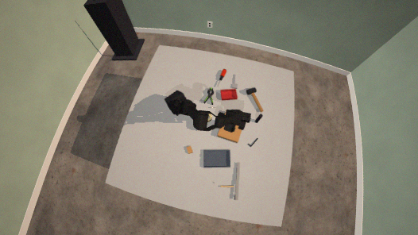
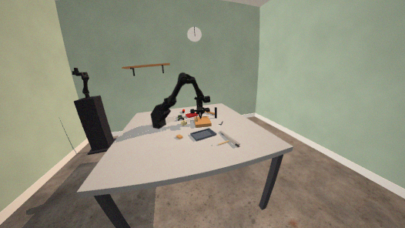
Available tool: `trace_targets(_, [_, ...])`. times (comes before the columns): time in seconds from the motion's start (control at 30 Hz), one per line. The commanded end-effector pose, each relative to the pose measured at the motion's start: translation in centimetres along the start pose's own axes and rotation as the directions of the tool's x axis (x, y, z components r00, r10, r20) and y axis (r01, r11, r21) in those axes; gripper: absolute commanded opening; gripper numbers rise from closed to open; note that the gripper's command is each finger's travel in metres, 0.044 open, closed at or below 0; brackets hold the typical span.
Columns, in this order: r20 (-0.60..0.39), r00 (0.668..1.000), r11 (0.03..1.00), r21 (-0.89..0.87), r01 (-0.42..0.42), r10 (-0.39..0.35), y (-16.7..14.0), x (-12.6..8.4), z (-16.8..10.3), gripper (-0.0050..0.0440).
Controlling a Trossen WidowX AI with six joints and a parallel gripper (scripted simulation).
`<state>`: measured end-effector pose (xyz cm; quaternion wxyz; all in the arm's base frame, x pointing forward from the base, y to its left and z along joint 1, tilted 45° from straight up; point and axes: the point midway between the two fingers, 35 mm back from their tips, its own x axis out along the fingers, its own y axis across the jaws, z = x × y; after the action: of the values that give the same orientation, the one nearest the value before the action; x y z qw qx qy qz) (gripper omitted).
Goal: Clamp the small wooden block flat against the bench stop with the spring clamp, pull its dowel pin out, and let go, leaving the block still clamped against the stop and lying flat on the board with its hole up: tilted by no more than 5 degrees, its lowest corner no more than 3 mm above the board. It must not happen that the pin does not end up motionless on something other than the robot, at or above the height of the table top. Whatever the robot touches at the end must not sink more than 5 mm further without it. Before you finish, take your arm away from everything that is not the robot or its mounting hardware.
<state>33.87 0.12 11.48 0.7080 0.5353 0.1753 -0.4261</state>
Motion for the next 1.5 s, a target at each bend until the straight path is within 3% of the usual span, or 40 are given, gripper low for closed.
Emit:
trace_targets(0.0, [0.0,1.0,1.0,-0.009,0.016,-0.015,-0.5,0.8,-0.1,0.0])
trace_targets(0.77, [0.001,1.0,1.0,-0.009,0.015,-0.015,-3.4,0.8,0.1,0.0])
trace_targets(0.97, [0.001,1.0,1.0,-0.009,0.015,-0.015,-1.1,0.9,0.0,0.0])
trace_targets(1.47, [-0.002,1.0,1.0,-0.003,0.007,-0.007,-1.2,-0.1,-0.1,0.0])
